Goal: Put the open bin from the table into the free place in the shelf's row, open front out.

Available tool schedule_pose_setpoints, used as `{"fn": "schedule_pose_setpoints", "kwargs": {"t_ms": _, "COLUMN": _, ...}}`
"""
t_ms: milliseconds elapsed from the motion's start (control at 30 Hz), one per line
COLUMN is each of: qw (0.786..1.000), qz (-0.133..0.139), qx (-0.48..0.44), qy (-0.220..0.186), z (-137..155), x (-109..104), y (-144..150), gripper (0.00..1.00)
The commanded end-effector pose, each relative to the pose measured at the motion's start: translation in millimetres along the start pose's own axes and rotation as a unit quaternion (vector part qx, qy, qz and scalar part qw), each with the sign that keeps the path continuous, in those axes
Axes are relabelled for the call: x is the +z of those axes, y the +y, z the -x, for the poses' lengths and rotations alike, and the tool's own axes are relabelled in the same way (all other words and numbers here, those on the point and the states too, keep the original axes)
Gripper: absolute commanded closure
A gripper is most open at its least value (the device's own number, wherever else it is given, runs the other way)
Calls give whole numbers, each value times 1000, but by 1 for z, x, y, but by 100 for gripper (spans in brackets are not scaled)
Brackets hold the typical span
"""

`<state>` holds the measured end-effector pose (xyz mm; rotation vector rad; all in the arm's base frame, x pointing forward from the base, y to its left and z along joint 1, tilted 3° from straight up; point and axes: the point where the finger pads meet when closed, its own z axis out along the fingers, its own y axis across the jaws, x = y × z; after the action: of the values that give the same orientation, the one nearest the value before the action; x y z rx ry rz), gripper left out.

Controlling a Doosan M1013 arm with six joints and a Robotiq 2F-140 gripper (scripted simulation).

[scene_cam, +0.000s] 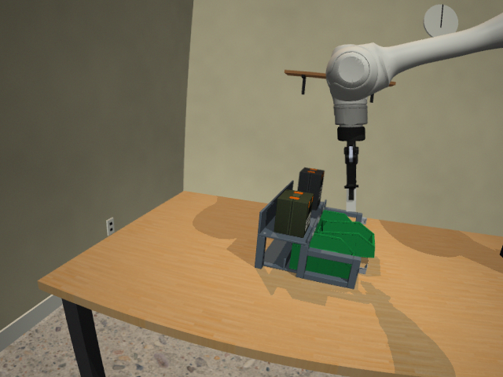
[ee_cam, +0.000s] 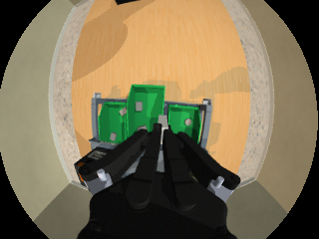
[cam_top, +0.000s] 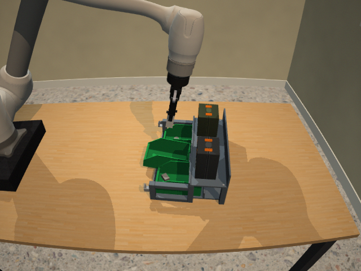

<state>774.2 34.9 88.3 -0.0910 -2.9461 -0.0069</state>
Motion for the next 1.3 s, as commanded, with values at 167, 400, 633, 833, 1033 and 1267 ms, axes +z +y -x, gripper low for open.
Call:
{"fn": "schedule_pose_setpoints", "kwargs": {"t_ms": 167, "qw": 1000, "qz": -1, "qx": 1, "qy": -1, "z": 0, "x": -3, "y": 1, "gripper": 100}}
{"fn": "schedule_pose_setpoints", "kwargs": {"t_ms": 400, "qw": 1000, "qz": -1, "qx": 1, "qy": -1, "z": 0, "x": -3, "y": 1, "gripper": 100}}
{"fn": "schedule_pose_setpoints", "kwargs": {"t_ms": 633, "qw": 1000, "qz": -1, "qx": 1, "qy": -1, "z": 0, "x": -3, "y": 1, "gripper": 100}}
{"fn": "schedule_pose_setpoints", "kwargs": {"t_ms": 833, "qw": 1000, "qz": -1, "qx": 1, "qy": -1, "z": 0, "x": -3, "y": 1, "gripper": 100}}
{"fn": "schedule_pose_setpoints", "kwargs": {"t_ms": 1033, "qw": 1000, "qz": -1, "qx": -11, "qy": -2, "z": 0, "x": -3, "y": 0, "gripper": 100}}
{"fn": "schedule_pose_setpoints", "kwargs": {"t_ms": 1267, "qw": 997, "qz": -1, "qx": -80, "qy": -4, "z": -3, "x": -2, "y": -1, "gripper": 100}}
